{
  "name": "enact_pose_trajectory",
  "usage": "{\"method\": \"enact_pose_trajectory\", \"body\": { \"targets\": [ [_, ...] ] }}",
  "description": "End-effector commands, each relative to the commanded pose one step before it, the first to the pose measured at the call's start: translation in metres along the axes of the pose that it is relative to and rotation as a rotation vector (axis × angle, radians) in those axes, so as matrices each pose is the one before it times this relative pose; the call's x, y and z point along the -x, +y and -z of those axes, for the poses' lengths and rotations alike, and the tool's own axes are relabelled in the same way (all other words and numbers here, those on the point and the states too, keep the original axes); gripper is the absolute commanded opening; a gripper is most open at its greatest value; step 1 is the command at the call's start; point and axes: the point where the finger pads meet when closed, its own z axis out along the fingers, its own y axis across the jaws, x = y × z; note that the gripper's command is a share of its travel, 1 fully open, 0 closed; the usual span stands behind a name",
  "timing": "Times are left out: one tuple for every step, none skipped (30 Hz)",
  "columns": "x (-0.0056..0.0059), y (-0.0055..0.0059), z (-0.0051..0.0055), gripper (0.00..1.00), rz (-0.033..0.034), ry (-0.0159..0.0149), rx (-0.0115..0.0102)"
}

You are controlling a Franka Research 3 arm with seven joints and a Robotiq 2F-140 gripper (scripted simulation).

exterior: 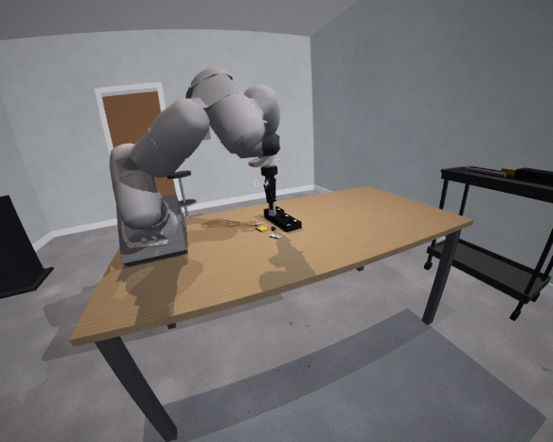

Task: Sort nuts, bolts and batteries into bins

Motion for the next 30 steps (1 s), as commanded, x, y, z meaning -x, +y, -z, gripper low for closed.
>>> {"method": "enact_pose_trajectory", "body": {
  "targets": [
    [-0.00656, 0.01631, -0.00109, 0.03, -0.02196, -0.00118, -0.01192],
    [-0.00181, 0.00572, 0.0, 0.03, 0.0, 0.0, 0.0],
    [-0.00181, 0.00572, 0.0, 0.03, 0.0, 0.0, 0.0],
    [-0.00181, 0.00572, 0.0, 0.03, 0.0, 0.0, 0.0],
    [-0.00181, 0.00572, 0.0, 0.03, 0.0, 0.0, 0.0],
    [-0.00181, 0.00572, 0.0, 0.03, 0.0, 0.0, 0.0],
    [-0.00181, 0.00572, 0.0, 0.03, 0.0, 0.0, 0.0],
    [-0.00181, 0.00572, 0.0, 0.03, 0.0, 0.0, 0.0],
    [-0.00181, 0.00572, 0.0, 0.03, -0.05, 0.0, 0.0],
    [-0.0021, 0.00562, 0.0, 0.03, -0.05, 0.0, 0.0],
    [0.0, 0.0, 0.0, 0.03, 0.0, 0.0, 0.0],
    [0.0, 0.0, 0.0, 0.03, 0.0, 0.0, 0.0],
    [-0.00237, 0.00551, 0.0, 0.03, -0.05, 0.0, 0.0],
    [-0.00265, 0.00538, 0.0, 0.03, -0.03362, 0.00014, 0.00135],
    [-0.00283, 0.00529, -0.00001, 0.03, -0.01666, 0.00024, 0.00205],
    [-0.00291, 0.00524, -0.00002, 0.03, -0.01715, 0.0002, 0.00166],
    [-0.003, 0.00519, -0.00003, 0.03, -0.01706, 0.0002, 0.00157],
    [-0.00309, 0.00514, -0.00004, 0.03, -0.01681, 0.00022, 0.00156],
    [-0.00318, 0.00509, -0.00005, 0.03, -0.0165, 0.00024, 0.00158],
    [-0.00326, 0.00504, -0.00005, 0.03, -0.01622, 0.00026, 0.00162],
    [-0.00334, 0.00498, -0.00006, 0.03, -0.01602, 0.00028, 0.00167],
    [-0.00342, 0.00493, -0.00007, 0.03, -0.01591, 0.00029, 0.00173],
    [-0.0035, 0.00487, -0.00008, 0.03, -0.01589, 0.00029, 0.0018],
    [-0.003, 0.00404, -0.00008, 0.03, -0.01595, 0.00029, 0.00188],
    [0.0, 0.0, 0.0, 0.03, -0.01588, 0.00029, 0.00187],
    [-0.00063, 0.00041, -0.00001, 0.03, -0.01484, 0.00021, 0.00129],
    [-0.00033, 0.00019, -0.00001, 0.03, -0.01428, -0.00016, -0.00011],
    [0.0, 0.0, 0.0, 0.03, 0.0, 0.0, 0.0],
    [0.0, 0.0, 0.0, 0.03, 0.0, 0.0, 0.0],
    [0.00017, -0.0001, 0.0, 0.03, -0.03921, -0.00056, -0.00157]
  ]
}}
